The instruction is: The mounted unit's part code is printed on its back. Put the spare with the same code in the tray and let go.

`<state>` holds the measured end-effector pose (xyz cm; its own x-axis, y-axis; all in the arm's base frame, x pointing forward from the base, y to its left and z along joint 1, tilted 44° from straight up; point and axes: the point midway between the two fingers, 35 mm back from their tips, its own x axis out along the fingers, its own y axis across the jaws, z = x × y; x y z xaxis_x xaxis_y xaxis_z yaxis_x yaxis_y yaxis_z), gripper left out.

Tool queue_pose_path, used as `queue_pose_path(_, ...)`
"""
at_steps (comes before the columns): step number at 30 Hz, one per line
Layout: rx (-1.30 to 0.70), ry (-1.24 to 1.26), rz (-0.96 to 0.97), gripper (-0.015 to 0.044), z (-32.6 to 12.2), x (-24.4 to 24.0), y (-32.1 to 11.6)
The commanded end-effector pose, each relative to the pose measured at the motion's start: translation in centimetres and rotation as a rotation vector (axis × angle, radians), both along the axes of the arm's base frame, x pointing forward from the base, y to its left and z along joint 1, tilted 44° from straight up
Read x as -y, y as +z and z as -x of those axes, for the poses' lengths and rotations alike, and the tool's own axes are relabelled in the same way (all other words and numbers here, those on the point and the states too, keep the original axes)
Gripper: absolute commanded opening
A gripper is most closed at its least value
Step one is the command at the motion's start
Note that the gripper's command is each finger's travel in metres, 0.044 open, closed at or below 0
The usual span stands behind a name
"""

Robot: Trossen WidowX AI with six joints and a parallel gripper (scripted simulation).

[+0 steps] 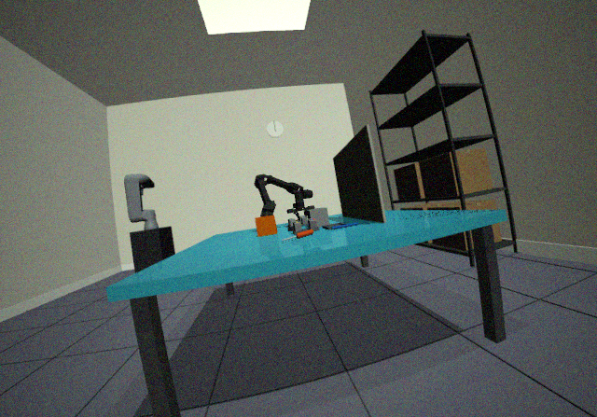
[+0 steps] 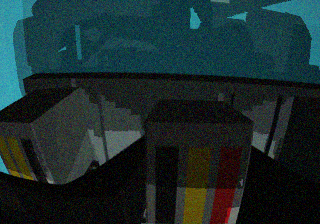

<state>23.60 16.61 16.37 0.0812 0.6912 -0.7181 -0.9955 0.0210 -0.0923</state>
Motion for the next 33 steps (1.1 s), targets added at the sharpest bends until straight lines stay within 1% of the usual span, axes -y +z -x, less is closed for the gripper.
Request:
queue_pose_path(1, 0.008, -0.001, 0.001, 0.0, -0.2, 1.2, 1.3)
queue_pose_path(11, 0.006, -0.005, 0.003, 0.0, 0.5, 5.0, 5.2)
queue_pose_path(24, -0.005, -0.008, 0.008, 0.0, 0.6, 5.3, 5.2)
queue_pose_path(33, 0.02, -0.006, 0.009, 0.0, 0.4, 7.6, 7.9)
